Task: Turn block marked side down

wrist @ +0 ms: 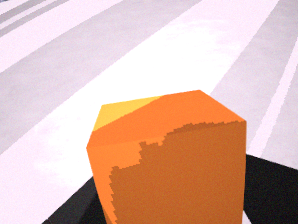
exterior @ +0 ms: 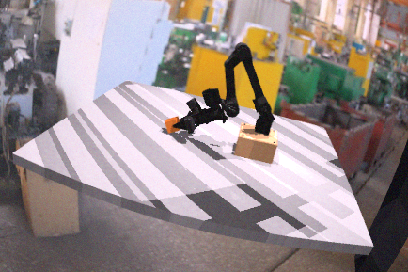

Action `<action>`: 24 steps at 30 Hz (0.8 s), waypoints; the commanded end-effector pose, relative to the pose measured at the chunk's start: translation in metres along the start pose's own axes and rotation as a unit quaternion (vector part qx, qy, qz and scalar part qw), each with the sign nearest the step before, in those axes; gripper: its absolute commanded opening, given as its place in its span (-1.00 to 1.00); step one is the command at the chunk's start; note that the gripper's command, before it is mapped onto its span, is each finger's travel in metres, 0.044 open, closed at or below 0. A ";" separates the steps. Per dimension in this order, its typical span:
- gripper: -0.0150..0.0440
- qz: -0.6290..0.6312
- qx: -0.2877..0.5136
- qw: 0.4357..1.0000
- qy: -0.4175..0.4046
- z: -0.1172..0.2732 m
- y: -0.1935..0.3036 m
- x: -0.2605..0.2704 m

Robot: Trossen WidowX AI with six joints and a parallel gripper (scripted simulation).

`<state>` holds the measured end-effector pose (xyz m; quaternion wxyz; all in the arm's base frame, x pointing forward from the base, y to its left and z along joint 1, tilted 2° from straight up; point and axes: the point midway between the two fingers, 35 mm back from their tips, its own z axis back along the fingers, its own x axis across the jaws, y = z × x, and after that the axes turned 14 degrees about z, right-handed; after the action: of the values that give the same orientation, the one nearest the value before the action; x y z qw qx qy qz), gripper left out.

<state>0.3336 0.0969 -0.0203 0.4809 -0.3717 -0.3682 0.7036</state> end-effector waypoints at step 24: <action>1.00 0.003 -0.002 1.000 0.003 0.000 -0.001 -0.001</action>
<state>0.3341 0.0968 -0.0192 0.4805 -0.3736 -0.3697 0.7021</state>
